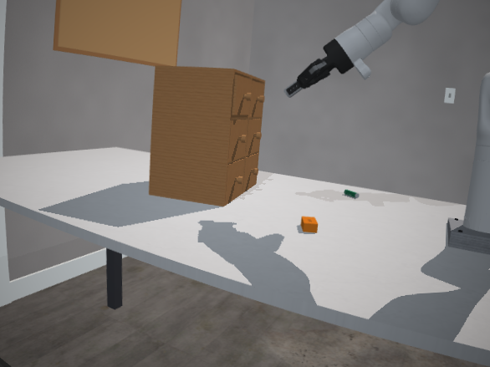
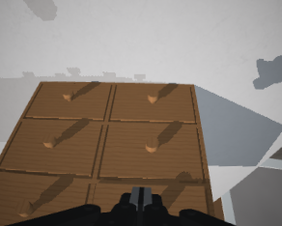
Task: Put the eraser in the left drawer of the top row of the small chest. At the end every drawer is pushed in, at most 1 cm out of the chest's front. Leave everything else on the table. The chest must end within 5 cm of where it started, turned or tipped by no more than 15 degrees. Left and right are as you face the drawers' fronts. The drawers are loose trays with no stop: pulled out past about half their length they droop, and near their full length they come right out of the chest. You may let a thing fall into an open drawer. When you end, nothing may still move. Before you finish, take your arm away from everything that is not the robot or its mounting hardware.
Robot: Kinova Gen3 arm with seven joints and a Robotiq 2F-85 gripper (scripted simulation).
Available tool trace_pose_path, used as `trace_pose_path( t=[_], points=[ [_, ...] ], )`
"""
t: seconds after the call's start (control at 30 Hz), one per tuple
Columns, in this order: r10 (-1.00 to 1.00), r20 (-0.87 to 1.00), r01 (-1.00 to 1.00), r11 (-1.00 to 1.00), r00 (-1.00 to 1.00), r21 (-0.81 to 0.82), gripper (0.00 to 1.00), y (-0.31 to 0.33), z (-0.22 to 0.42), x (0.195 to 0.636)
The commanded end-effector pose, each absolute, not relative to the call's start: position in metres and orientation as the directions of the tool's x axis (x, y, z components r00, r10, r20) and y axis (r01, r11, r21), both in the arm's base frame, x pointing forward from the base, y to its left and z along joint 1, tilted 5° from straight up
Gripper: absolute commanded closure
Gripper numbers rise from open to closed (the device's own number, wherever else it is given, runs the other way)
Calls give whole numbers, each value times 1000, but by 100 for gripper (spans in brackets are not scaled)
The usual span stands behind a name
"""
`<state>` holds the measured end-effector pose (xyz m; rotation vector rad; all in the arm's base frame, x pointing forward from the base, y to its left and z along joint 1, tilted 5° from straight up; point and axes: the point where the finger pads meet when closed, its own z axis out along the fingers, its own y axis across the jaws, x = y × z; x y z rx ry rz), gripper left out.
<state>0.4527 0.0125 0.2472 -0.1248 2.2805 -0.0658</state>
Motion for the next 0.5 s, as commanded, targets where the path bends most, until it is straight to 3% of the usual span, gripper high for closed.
trace_pose_path(
  t=[0.0,0.47],
  points=[
    [-121,-749,-88,993,-651,-85,100,20,249,445],
    [-122,-749,-89,993,-652,-84,100,20,254,432]
  ],
)
